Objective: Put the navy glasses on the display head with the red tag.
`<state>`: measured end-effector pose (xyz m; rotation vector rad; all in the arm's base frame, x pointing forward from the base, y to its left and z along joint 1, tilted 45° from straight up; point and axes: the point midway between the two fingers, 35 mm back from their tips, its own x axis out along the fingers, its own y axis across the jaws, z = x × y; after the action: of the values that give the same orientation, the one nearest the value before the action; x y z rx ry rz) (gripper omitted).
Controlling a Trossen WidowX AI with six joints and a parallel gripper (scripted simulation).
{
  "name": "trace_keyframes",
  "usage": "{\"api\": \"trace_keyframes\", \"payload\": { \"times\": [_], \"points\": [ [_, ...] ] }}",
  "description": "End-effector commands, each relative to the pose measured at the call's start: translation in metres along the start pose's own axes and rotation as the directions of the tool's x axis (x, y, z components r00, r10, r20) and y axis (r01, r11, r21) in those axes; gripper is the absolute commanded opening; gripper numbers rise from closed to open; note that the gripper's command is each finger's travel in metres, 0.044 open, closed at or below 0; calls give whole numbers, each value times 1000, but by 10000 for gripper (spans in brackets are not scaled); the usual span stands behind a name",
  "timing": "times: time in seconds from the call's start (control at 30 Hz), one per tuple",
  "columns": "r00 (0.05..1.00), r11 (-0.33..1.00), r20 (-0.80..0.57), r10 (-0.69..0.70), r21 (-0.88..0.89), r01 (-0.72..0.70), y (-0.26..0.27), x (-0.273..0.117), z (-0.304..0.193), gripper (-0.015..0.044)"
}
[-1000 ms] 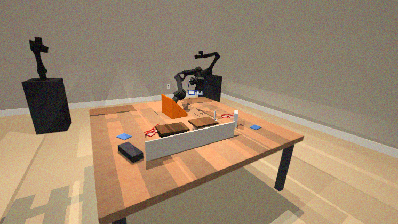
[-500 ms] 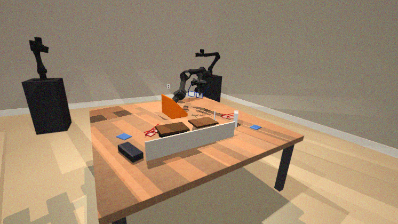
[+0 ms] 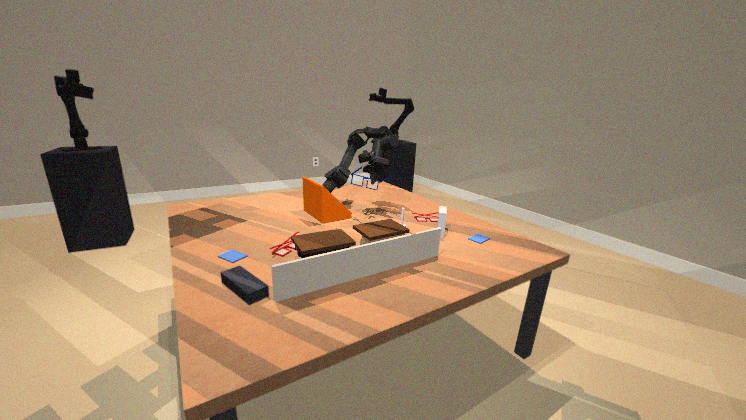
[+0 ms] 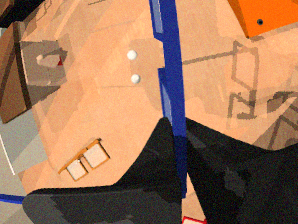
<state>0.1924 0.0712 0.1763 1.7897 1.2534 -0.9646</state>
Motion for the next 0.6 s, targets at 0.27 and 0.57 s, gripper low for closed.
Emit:
{"api": "trace_keyframes", "payload": {
  "times": [0.27,0.57],
  "points": [
    [991,987,-23,-133,-88,131,21,26,13,0],
    [973,966,-60,-224,-143,214,33,47,26,0]
  ]
}}
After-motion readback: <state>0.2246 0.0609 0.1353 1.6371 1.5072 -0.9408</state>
